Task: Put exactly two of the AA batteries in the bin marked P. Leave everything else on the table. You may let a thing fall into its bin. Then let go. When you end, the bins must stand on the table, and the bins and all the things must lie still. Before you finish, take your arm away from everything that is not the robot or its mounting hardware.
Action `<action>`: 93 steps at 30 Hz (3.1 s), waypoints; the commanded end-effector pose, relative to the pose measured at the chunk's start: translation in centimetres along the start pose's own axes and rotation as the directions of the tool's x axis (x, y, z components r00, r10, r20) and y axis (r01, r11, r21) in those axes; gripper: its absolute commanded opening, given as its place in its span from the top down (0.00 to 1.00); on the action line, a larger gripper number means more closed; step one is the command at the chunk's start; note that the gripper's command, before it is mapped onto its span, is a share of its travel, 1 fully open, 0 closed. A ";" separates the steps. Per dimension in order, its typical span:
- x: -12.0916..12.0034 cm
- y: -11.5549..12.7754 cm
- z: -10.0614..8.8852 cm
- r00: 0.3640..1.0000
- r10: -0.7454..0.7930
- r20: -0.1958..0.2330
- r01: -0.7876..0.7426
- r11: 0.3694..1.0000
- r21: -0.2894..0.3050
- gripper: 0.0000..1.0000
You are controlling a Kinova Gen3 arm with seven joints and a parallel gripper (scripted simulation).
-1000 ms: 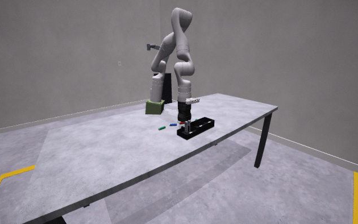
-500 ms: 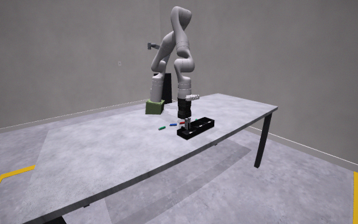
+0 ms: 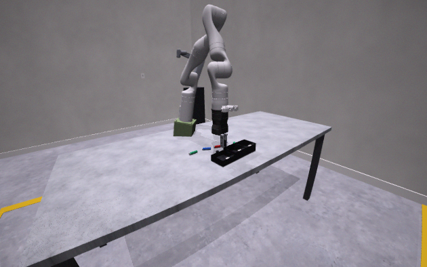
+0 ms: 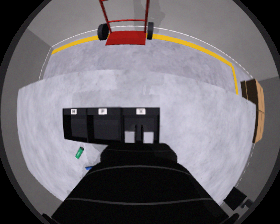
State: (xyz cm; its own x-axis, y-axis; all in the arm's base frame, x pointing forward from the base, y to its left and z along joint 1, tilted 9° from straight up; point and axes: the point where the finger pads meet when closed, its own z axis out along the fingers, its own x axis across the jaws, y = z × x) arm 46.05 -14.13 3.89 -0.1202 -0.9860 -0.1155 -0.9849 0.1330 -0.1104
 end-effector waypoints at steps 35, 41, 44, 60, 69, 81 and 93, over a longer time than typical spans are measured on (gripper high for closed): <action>-8.4 0.0 1.0 1.000 -0.001 -0.001 0.001 1.000 0.007 0.69; -8.4 0.0 2.6 1.000 -0.001 -0.001 0.001 1.000 0.007 0.69; -8.4 0.0 3.4 1.000 -0.001 -0.001 0.001 1.000 0.007 0.69; -8.4 0.0 5.6 1.000 -0.001 -0.001 0.001 1.000 0.007 0.69; -8.4 0.0 5.6 1.000 -0.001 -0.001 0.001 1.000 0.007 0.69; -8.4 0.0 5.6 1.000 -0.002 -0.001 0.002 1.000 0.007 0.69; -8.4 0.0 5.6 1.000 -0.002 -0.001 0.002 1.000 0.007 0.69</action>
State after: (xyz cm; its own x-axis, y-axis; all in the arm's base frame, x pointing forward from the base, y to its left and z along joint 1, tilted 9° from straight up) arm 47.72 -5.28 -0.78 -0.1188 -0.9863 -0.1146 -0.9845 0.1320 -0.1155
